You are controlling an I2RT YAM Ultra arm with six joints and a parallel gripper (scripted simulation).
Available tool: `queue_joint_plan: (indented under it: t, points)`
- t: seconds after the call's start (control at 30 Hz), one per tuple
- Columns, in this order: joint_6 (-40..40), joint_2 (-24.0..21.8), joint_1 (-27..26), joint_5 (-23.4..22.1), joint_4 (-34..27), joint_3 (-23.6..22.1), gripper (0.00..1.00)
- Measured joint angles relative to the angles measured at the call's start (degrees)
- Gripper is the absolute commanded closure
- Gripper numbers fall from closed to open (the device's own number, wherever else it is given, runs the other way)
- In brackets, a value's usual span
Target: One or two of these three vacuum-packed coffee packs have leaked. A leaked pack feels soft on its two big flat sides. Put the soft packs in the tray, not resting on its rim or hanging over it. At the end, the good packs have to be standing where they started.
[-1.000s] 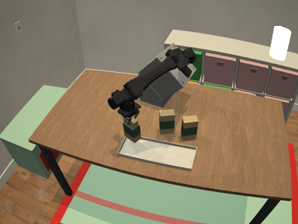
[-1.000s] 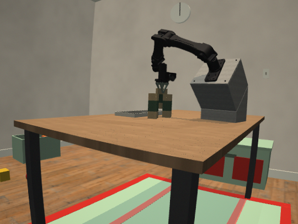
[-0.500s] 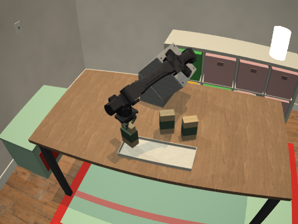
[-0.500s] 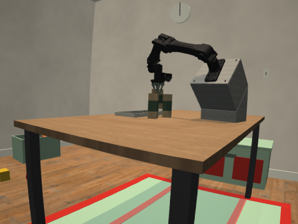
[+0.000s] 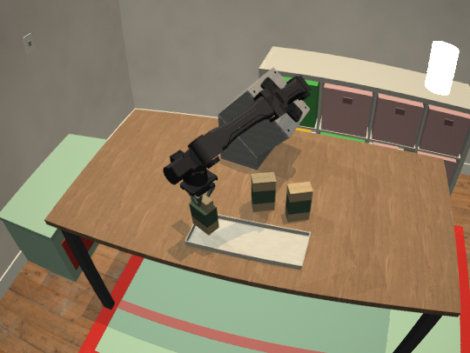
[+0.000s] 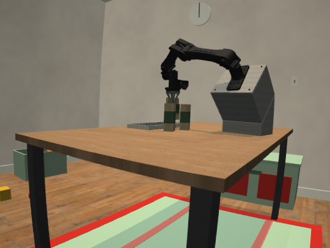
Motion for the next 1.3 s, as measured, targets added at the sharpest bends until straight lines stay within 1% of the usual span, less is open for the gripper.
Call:
queue_joint_plan:
  t: [0.27, 1.3]
  points:
    - [0.0, 0.1, 0.1, 0.0, -1.1, 1.0, 0.76]
    - [0.0, 0.1, 0.1, 0.0, -1.5, 1.0, 0.76]
